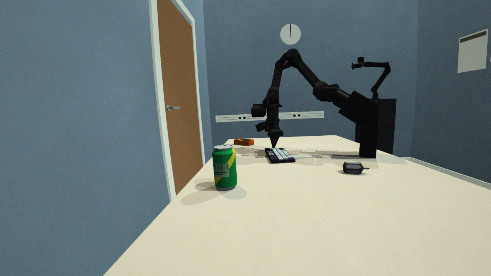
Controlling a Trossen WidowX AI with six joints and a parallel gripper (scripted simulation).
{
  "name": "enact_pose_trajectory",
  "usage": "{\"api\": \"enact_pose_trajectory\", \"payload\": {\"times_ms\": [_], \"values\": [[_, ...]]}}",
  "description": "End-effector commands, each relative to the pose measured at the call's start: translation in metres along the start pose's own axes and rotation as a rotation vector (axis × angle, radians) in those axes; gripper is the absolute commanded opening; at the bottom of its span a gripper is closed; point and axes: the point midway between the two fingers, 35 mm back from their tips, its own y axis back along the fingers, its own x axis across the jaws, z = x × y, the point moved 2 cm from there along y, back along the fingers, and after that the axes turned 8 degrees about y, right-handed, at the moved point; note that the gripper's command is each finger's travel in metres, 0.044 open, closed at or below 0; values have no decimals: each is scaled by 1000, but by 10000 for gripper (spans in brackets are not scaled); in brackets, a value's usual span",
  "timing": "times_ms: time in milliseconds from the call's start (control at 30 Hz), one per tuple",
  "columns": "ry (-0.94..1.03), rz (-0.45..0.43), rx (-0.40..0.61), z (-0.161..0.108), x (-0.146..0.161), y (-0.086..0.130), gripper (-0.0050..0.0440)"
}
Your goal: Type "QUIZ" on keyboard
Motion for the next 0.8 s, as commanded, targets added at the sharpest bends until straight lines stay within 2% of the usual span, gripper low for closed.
{"api": "enact_pose_trajectory", "payload": {"times_ms": [0, 767], "values": [[2, -3, -3, 1, -2, -6, -50], [2, -5, -3, 1, -2, -10, -50]]}}
